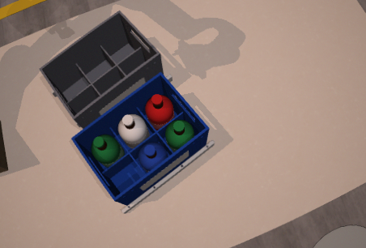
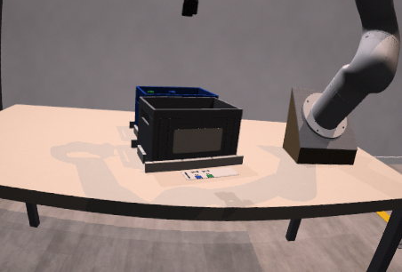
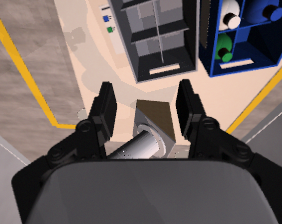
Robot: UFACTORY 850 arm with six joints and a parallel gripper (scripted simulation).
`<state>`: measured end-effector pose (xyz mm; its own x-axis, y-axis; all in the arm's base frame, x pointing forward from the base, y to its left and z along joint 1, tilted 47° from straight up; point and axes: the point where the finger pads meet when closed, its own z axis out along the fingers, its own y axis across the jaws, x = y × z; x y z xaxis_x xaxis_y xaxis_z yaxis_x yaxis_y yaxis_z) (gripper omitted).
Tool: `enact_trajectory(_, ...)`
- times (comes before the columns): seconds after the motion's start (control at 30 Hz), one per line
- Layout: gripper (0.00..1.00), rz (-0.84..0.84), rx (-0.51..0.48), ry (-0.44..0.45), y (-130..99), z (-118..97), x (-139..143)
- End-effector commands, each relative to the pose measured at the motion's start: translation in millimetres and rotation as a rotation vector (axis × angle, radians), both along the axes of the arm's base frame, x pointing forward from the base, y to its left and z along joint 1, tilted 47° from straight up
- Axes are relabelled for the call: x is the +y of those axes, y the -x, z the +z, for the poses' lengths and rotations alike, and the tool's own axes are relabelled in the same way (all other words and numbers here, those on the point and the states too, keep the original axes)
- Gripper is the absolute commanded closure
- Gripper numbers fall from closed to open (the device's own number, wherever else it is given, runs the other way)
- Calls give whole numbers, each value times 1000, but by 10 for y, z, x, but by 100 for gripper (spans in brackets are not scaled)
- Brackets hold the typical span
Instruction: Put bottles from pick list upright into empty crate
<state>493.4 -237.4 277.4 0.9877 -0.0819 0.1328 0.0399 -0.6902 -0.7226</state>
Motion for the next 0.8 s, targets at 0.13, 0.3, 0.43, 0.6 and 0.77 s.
enact_trajectory(0.13, 35, -44, 48, -5, 36, 231, 284)
enact_trajectory(0.3, 35, -83, 93, -13, 72, 358, 464)
enact_trajectory(0.43, 35, -83, 93, -13, 99, 442, 585)
enact_trajectory(0.6, 35, -122, 138, -20, 147, 546, 749)
enact_trajectory(0.77, 35, -162, 182, -28, 202, 650, 920)
